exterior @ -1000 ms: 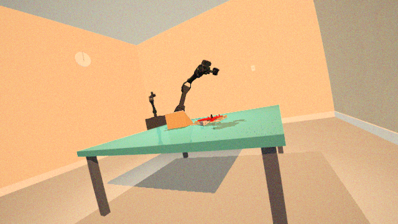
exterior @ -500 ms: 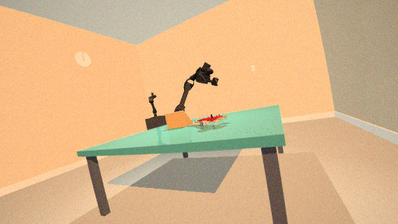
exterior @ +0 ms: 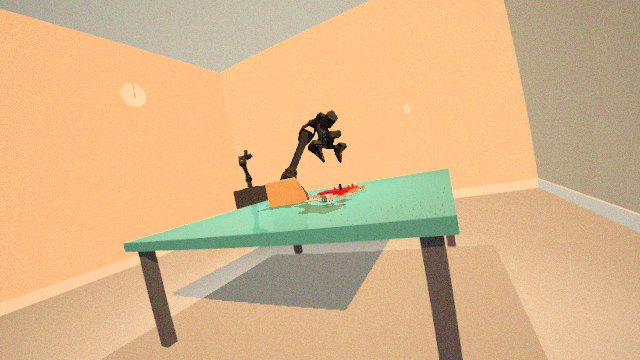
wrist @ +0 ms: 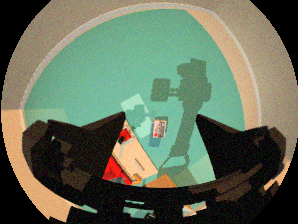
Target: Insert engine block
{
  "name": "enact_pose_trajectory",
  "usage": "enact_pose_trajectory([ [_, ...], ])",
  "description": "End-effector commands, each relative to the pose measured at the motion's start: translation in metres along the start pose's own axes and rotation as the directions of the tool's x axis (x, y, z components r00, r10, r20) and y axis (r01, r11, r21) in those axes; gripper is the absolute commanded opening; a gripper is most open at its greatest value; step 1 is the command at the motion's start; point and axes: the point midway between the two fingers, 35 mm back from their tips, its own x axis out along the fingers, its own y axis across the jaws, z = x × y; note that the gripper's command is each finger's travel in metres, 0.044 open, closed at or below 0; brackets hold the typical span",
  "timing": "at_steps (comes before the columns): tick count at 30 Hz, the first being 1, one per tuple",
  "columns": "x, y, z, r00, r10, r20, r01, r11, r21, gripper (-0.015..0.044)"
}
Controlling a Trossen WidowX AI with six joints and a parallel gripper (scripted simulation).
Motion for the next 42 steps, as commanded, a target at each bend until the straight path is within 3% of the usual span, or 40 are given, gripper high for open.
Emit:
enact_pose_trajectory([
  [1,0.020,-0.009,-0.017,0.990,0.047,-0.130,-0.045,0.999,0.021,0.0440],
  [11,0.052,-0.024,-0.066,0.909,0.172,-0.381,-0.139,0.984,0.111,0.0440],
  [17,0.055,-0.023,-0.068,0.907,0.174,-0.384,-0.141,0.984,0.113,0.0440],
  [21,0.085,-0.018,-0.079,0.906,0.175,-0.384,-0.142,0.983,0.113,0.0440],
  [42,0.113,-0.014,-0.089,0.906,0.176,-0.384,-0.143,0.983,0.114,0.0440],
])
